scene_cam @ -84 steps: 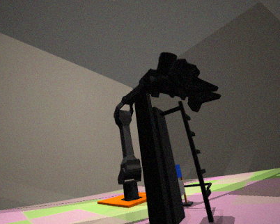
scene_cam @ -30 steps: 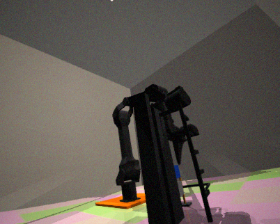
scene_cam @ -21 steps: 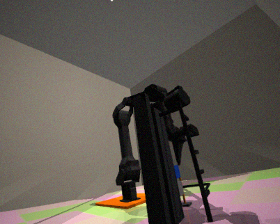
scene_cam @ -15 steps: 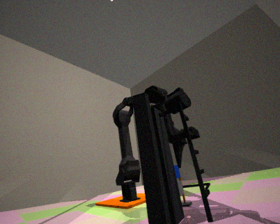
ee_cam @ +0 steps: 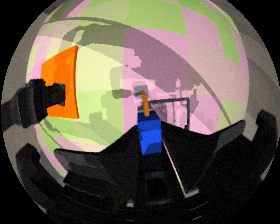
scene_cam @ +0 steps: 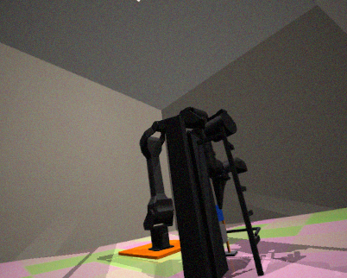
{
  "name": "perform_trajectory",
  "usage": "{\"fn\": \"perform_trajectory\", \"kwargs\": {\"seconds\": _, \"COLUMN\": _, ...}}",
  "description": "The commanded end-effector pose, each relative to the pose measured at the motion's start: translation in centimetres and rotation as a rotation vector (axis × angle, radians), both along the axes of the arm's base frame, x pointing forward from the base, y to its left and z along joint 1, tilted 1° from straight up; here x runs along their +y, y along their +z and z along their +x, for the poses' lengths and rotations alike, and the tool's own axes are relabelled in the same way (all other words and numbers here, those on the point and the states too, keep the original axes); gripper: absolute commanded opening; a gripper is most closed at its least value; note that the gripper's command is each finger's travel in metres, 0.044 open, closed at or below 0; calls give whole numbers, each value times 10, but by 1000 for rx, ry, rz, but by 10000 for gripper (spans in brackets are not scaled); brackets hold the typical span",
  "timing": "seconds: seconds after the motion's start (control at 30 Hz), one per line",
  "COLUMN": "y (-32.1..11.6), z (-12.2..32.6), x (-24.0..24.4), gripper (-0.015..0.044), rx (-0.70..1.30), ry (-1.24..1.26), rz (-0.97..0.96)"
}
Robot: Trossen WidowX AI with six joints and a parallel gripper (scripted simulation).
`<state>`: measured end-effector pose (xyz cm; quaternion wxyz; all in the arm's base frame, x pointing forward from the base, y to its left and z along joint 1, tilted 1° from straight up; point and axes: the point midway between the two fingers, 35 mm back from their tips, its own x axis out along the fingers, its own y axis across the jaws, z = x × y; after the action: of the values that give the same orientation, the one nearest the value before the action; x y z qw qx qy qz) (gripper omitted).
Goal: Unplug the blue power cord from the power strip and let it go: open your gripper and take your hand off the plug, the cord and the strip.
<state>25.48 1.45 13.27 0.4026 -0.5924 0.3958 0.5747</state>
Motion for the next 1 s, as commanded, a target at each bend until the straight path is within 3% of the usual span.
{"fn": "perform_trajectory", "kwargs": {"seconds": 0.0, "y": 0, "z": 1, "x": 1, "gripper": 0, "rx": -4, "ry": -2, "rz": 2}}
{"fn": "perform_trajectory", "kwargs": {"seconds": 0.97, "y": -1, "z": -15, "x": 44, "gripper": 0, "rx": 1, "ry": 1, "rz": 3}}
